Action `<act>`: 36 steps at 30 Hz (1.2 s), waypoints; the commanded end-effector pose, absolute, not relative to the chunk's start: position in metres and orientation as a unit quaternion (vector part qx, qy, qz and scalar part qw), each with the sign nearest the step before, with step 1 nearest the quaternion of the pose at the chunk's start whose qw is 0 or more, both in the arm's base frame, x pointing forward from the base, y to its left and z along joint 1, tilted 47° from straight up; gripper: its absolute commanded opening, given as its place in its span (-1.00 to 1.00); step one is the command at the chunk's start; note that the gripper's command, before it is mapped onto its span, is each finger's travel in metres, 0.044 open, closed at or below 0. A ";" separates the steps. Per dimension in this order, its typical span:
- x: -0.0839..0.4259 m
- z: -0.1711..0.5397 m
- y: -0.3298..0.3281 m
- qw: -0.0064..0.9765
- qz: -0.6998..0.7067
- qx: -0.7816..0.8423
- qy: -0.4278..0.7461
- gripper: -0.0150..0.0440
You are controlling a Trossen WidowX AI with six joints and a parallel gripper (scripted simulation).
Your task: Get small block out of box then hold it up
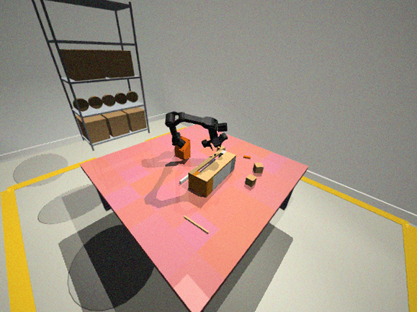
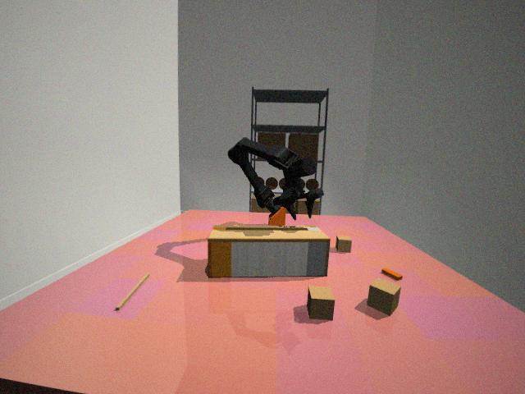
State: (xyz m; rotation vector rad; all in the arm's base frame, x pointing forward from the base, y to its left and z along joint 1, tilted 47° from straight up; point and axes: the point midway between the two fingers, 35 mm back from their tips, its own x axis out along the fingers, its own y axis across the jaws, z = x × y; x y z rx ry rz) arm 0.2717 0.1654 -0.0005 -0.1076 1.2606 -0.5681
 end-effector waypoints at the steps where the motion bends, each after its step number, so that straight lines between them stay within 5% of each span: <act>1: 0.256 -0.012 0.170 0.684 -0.011 -0.402 0.609 0.47; 19: 0.240 -0.017 0.176 0.347 0.282 -0.755 0.480 0.47; 36: 0.227 -0.019 0.180 -0.093 0.435 -0.857 0.261 0.47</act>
